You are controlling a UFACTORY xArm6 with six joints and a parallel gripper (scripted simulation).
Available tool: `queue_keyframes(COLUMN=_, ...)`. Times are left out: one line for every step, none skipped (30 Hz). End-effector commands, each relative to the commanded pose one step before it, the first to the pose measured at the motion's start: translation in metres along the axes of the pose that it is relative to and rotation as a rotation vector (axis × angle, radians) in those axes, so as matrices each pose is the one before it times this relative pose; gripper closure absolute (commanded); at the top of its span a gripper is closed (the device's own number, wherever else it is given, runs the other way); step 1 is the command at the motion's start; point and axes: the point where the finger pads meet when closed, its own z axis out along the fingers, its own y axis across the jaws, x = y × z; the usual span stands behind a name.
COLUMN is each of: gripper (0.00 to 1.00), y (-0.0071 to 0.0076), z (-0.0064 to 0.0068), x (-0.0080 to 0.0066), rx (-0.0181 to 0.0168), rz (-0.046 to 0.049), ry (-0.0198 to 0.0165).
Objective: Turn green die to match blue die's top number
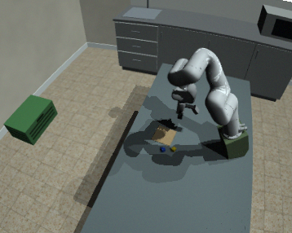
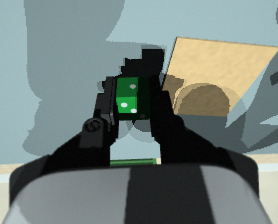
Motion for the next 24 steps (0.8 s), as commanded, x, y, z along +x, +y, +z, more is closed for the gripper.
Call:
queue_keyframes(gripper=0.79, y=-0.00052, z=-0.00080, x=-0.00118, rx=0.00159, rz=-0.00058, ry=-0.00258)
queue_keyframes(gripper=0.79, y=0.00001, z=0.00000, x=-0.00001, rx=0.00000, rz=-0.00019, ry=0.00000)
queue_keyframes(gripper=0.79, y=0.00004, z=0.00000, x=-0.00004, rx=0.00000, rz=-0.00130, ry=0.00002)
queue_keyframes(gripper=0.79, y=0.00010, z=0.00000, x=-0.00009, rx=-0.00001, rz=-0.00339, ry=0.00006)
queue_keyframes(gripper=0.79, y=0.00019, z=0.00000, x=-0.00018, rx=-0.00001, rz=-0.00635, ry=0.00011)
queue_keyframes(gripper=0.79, y=0.00030, z=0.00000, x=-0.00028, rx=-0.00002, rz=-0.01007, ry=0.00018)
queue_keyframes(gripper=0.79, y=0.00043, z=0.00000, x=-0.00041, rx=-0.00004, rz=-0.01442, ry=0.00025)
queue_keyframes(gripper=0.79, y=0.00057, z=0.00000, x=-0.00056, rx=-0.00005, rz=-0.01931, ry=0.00033)
queue_keyframes(gripper=0.79, y=0.00072, z=0.00000, x=-0.00072, rx=-0.00007, rz=-0.02463, ry=0.00042)
queue_keyframes(gripper=0.79, y=0.00086, z=0.00000, x=-0.00091, rx=-0.00010, rz=-0.03028, ry=0.00050)
queue_keyframes(gripper=0.79, y=0.00100, z=0.00000, x=-0.00112, rx=-0.00013, rz=-0.03617, ry=0.00058)
queue_keyframes(gripper=0.79, y=0.00113, z=0.00000, x=-0.00135, rx=-0.00016, rz=-0.04222, ry=0.00066)
queue_keyframes(gripper=0.79, y=0.00124, z=0.00000, x=-0.00160, rx=-0.00021, rz=-0.04834, ry=0.00073)
queue_keyframes(gripper=0.79, y=0.00132, z=0.00000, x=-0.00186, rx=-0.00025, rz=-0.05446, ry=0.00078)
queue_keyframes(gripper=0.79, y=0.00136, z=-0.00001, x=-0.00215, rx=-0.00030, rz=-0.06049, ry=0.00082)
queue_keyframes(gripper=0.79, y=0.00000, z=0.00000, x=0.00000, rx=0.00000, rz=0.00000, ry=0.00000)
queue_keyframes(gripper=0.79, y=0.00000, z=0.00000, x=0.00000, rx=0.00000, rz=0.00000, ry=0.00000)
queue_keyframes(gripper=0.79, y=0.00137, z=-0.00002, x=-0.00245, rx=-0.00035, rz=-0.06638, ry=0.00084)
queue_keyframes(gripper=0.79, y=0.00133, z=-0.00003, x=-0.00276, rx=-0.00040, rz=-0.07206, ry=0.00084)
queue_keyframes(gripper=0.79, y=0.00065, z=-0.00002, x=-0.00163, rx=-0.00024, rz=-0.04115, ry=0.00045)
queue_keyframes(gripper=0.79, y=0.00052, z=-0.00002, x=-0.00146, rx=-0.00021, rz=-0.03631, ry=0.00038)
queue_keyframes(gripper=0.79, y=0.00066, z=-0.00003, x=-0.00205, rx=-0.00029, rz=-0.05031, ry=0.00049)
queue_keyframes(gripper=0.79, y=0.00036, z=-0.00002, x=-0.00134, rx=-0.00019, rz=-0.03225, ry=0.00030)
queue_keyframes(gripper=0.79, y=0.00073, z=-0.00005, x=-0.00303, rx=-0.00042, rz=-0.07227, ry=0.00062)
